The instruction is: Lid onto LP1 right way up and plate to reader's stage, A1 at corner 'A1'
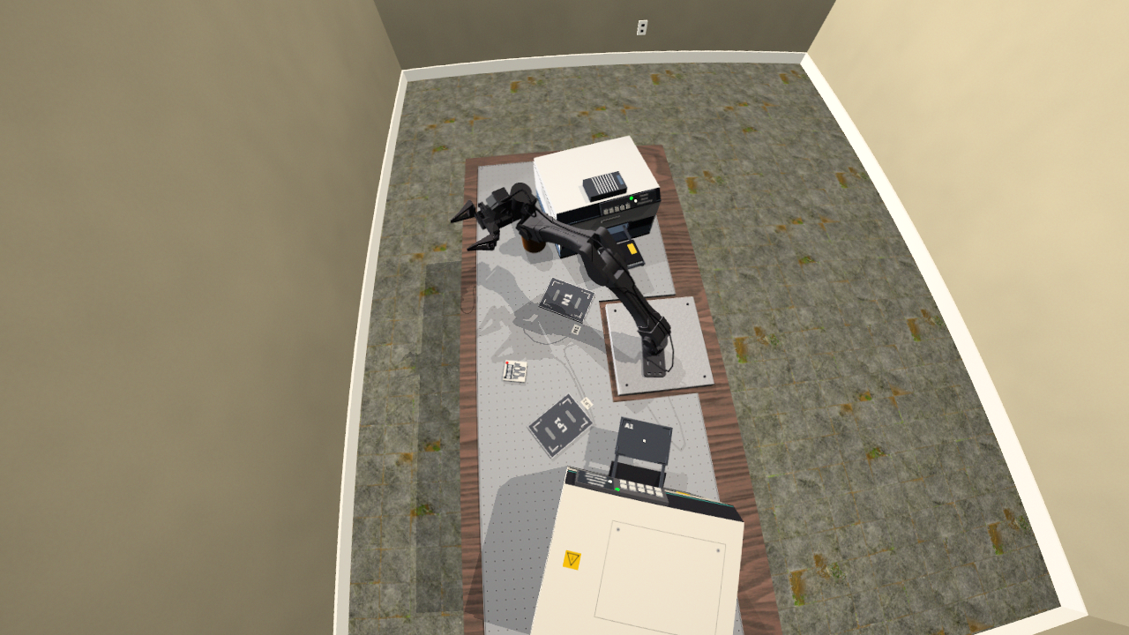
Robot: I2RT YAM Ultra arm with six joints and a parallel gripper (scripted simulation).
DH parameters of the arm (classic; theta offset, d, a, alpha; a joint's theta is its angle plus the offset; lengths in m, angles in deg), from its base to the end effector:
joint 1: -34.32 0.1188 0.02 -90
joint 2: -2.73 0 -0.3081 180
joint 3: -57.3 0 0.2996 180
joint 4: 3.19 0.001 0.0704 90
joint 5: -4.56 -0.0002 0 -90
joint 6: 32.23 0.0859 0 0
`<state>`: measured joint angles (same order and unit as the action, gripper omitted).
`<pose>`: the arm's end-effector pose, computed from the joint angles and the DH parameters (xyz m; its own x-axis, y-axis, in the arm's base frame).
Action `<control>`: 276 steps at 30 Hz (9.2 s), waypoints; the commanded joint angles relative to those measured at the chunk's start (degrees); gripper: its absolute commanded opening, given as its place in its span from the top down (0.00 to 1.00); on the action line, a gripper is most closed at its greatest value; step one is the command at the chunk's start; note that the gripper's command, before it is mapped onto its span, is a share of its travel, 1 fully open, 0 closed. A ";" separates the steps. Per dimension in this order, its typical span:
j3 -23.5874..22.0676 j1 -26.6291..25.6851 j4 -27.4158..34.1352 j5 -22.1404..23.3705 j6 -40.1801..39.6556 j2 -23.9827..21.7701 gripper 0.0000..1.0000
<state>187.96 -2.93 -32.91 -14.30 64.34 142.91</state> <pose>0.5627 -0.3245 0.3003 0.2146 -0.1167 -0.9697 -0.5394 0.8136 -0.2172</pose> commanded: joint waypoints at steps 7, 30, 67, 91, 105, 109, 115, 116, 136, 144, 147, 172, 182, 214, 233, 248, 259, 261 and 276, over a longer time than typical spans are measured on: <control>0.61 -0.66 11.61 -6.94 -7.66 -3.54 0.00; -7.11 -3.59 33.83 -21.60 -23.76 -14.50 0.00; -10.88 -6.18 63.68 -41.97 -44.96 -27.27 0.00; -13.52 -7.01 80.17 -53.13 -56.43 -33.67 0.00; -15.71 -8.26 87.69 -58.16 -62.05 -37.19 0.00; -19.46 -8.94 89.66 -59.16 -63.77 -38.65 0.00; -17.19 -8.85 93.41 -62.14 -66.29 -39.70 0.00; -20.04 -9.21 93.64 -61.94 -66.59 -40.08 0.00; -20.02 -9.95 105.06 -70.27 -74.94 -44.54 0.00; -19.43 -11.56 110.13 -71.03 -77.85 -42.28 0.00; -23.47 -12.37 109.63 -70.27 -78.59 -45.06 0.00; -20.68 -22.30 123.25 -71.06 -88.32 -40.90 0.00; -20.77 -27.42 126.31 -70.86 -91.87 -42.35 0.00; -26.97 -33.03 125.01 -70.57 -96.65 -42.80 0.00; -32.70 -33.01 119.78 -70.57 -96.58 -43.20 0.00; -36.41 -32.99 115.82 -70.57 -96.57 -43.53 0.00; -39.93 -32.98 112.53 -70.56 -96.56 -42.14 0.00; -40.50 -32.98 111.94 -70.56 -96.55 -41.84 0.00; -41.40 -32.97 110.89 -70.56 -96.55 -42.31 0.00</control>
<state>147.79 -35.98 78.85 -85.84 -31.77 100.97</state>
